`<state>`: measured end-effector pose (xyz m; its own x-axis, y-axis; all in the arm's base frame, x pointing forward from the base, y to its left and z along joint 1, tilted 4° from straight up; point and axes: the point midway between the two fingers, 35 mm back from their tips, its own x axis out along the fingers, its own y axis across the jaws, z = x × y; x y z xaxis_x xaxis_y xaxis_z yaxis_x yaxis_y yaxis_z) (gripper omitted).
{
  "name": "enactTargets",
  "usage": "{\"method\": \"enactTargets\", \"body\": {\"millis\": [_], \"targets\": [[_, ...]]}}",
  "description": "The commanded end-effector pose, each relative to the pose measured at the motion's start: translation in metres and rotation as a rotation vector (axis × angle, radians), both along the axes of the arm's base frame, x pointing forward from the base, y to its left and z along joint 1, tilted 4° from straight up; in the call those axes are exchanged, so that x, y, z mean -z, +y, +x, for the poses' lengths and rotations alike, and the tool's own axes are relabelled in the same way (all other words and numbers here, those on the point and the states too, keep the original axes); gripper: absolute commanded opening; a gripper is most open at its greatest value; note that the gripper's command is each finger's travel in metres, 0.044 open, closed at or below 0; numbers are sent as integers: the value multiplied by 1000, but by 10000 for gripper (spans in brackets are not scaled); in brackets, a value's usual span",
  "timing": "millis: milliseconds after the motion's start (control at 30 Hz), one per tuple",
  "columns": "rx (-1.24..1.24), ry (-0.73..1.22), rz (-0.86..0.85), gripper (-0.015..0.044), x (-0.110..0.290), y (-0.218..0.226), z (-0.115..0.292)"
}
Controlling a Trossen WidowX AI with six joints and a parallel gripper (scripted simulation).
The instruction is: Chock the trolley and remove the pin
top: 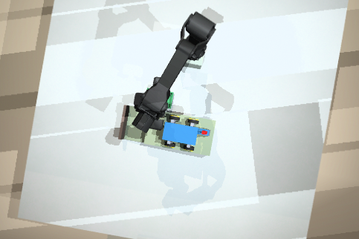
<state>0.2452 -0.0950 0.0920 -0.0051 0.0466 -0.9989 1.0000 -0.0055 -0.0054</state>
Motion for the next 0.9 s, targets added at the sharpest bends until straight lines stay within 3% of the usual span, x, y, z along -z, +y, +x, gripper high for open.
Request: {"method": "enactTargets", "body": {"millis": [0,300,867], "targets": [[-4,3,-4,0,4,-16,5],[44,6,-3,0,8,-40,12],[649,58,30,0,9,-43,13]]}}
